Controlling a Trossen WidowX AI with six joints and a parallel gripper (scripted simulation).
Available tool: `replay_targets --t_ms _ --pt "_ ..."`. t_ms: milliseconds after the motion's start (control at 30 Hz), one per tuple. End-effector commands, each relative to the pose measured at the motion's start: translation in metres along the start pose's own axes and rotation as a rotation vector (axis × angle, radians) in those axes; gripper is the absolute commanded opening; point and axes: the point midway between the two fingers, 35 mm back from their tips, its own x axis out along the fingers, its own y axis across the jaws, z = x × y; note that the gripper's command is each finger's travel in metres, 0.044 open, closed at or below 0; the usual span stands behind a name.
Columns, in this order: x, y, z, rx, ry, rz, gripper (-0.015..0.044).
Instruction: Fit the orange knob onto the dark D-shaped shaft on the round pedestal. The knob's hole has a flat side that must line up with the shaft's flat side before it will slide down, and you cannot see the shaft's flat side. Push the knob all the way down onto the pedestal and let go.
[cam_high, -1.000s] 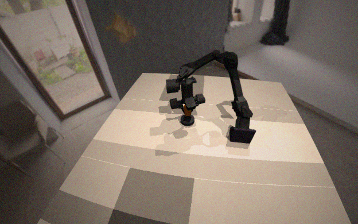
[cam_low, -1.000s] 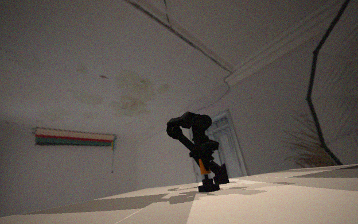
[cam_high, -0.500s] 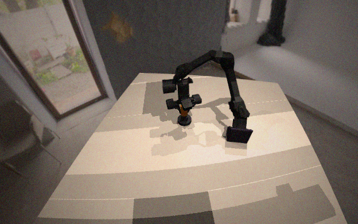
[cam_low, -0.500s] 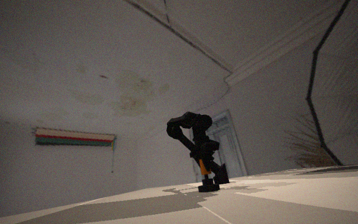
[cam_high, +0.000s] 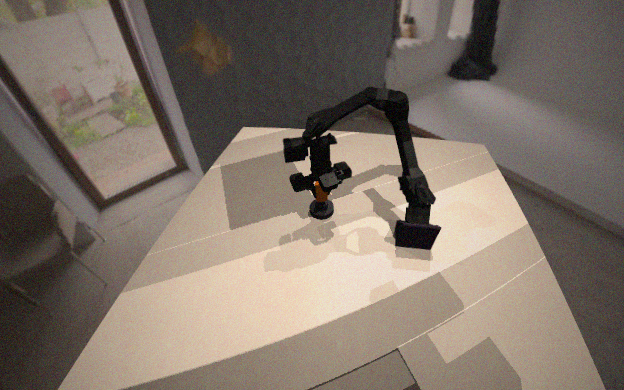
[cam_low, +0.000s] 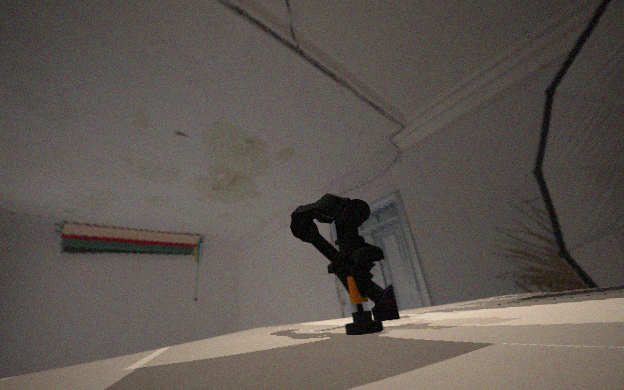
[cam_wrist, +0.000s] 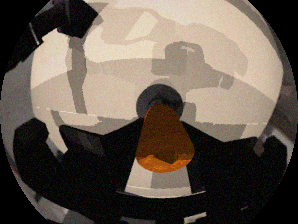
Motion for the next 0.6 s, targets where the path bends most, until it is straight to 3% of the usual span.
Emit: replay_targets --t_ms 0,567 --pt "-0.0024 0.0027 -0.0014 -0.094 0.003 -0.006 0.0000" --pt "0.0030 0.0013 0.0001 -0.096 0.003 -0.006 0.0000"
